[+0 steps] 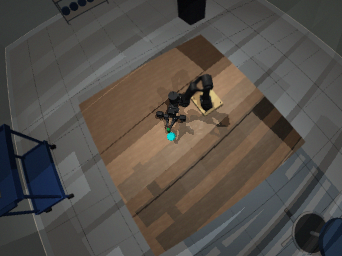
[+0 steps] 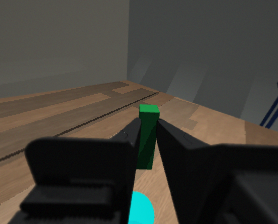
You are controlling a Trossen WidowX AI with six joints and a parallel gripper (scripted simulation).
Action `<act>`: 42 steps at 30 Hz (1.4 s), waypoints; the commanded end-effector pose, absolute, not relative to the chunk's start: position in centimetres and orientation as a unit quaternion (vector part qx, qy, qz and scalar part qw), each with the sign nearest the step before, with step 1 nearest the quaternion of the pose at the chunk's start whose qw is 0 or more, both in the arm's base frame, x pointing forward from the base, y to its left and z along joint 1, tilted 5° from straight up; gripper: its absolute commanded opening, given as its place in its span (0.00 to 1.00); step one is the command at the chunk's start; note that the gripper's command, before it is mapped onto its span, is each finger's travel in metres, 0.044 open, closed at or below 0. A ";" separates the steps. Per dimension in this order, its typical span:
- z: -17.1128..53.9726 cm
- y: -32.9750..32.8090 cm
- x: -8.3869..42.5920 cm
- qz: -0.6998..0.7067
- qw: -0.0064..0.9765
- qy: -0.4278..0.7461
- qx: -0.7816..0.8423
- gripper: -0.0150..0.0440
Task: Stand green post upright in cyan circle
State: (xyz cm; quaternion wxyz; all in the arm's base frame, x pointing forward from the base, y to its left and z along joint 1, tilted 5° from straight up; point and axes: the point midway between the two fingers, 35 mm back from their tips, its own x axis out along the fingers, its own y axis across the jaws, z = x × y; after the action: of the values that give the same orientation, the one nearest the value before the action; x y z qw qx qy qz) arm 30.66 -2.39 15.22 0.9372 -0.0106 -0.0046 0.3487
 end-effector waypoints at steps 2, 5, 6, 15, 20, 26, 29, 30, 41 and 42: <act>13.6 -2.4 30.8 0.349 0.937 -0.002 -0.018 0.29; 12.8 -2.3 30.9 0.350 0.937 -0.002 -0.025 0.29; 12.5 -2.3 31.0 0.350 0.936 -0.002 -0.027 0.29; 10.0 -2.1 31.1 0.351 0.935 -0.002 -0.047 0.29; 8.7 -2.0 31.0 0.352 0.934 -0.002 -0.058 0.29; 7.2 -1.7 30.9 0.353 0.933 -0.002 -0.070 0.29; 6.9 -1.6 30.9 0.354 0.933 0.000 -0.071 0.29; 6.6 -1.5 30.9 0.355 0.932 0.002 -0.071 0.29; 5.2 -1.0 30.8 0.358 0.931 0.011 -0.075 0.29; 5.2 -1.0 30.8 0.358 0.931 0.011 -0.075 0.29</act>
State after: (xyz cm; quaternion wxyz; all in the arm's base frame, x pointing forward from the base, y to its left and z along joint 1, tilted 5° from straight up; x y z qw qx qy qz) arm 30.88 -1.04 5.45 0.9303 -0.0737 0.0093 0.3592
